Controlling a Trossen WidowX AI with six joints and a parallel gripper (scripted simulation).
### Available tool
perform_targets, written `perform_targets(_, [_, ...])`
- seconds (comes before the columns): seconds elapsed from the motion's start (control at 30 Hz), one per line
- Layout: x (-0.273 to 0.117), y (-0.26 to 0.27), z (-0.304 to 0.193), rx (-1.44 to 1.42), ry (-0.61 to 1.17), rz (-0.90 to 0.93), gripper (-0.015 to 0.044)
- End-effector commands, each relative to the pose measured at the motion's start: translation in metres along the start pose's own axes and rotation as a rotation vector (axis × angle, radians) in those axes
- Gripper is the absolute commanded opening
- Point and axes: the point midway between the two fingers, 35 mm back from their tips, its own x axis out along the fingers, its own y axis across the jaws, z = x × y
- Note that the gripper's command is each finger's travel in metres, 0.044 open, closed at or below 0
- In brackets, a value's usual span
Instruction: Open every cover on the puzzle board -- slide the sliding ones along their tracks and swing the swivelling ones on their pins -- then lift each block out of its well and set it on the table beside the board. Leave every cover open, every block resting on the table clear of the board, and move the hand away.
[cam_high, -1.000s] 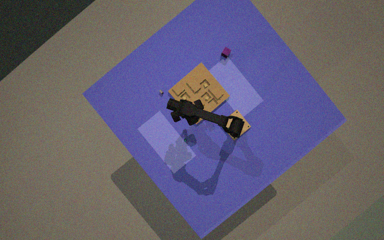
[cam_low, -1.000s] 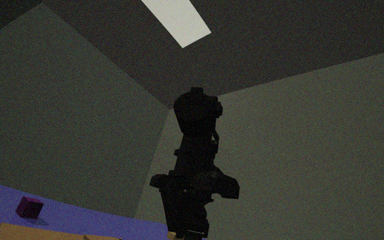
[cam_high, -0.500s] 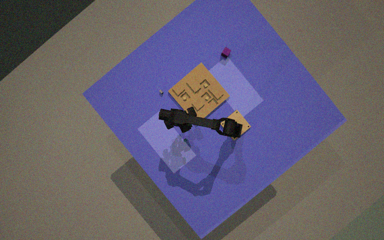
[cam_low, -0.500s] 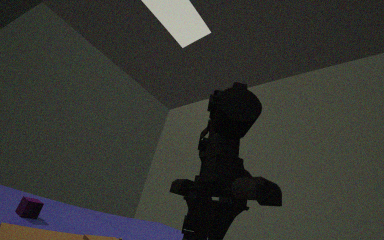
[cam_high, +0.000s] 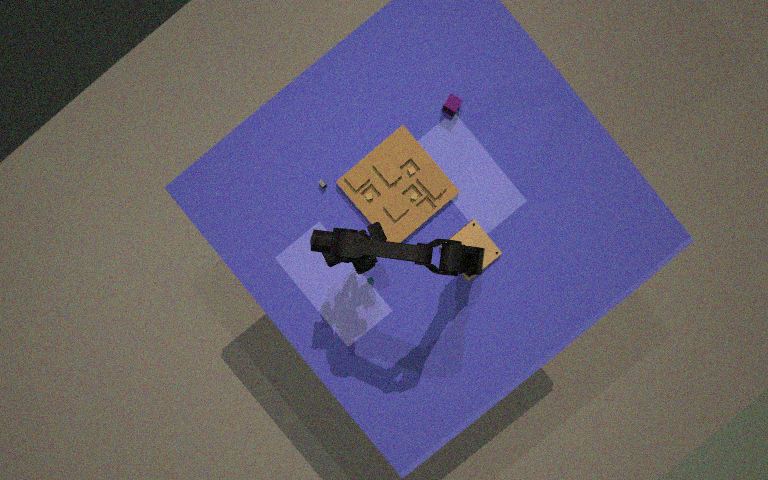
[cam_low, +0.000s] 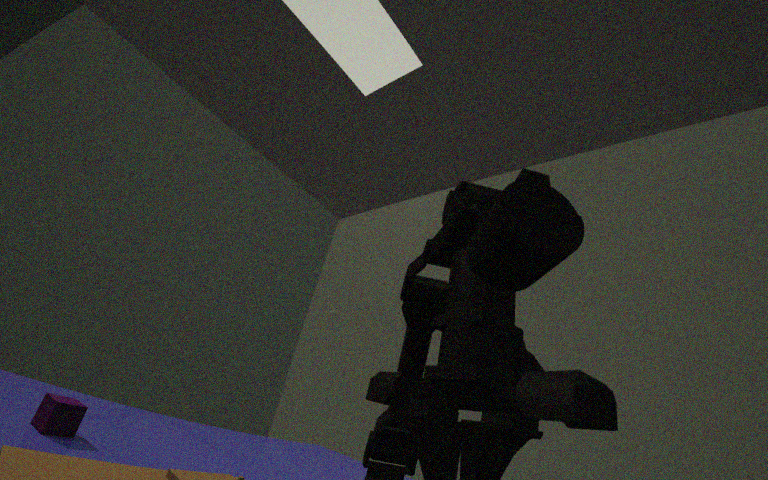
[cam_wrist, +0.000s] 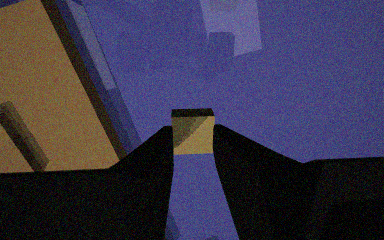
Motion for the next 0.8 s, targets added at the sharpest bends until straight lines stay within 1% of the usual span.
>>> perform_targets(0.0, [0.008,0.000,0.000,0.005,0.002,0.008,0.0080])
perform_targets(0.77, [0.046,-0.002,-0.002,0.005,0.002,0.008,0.0080])
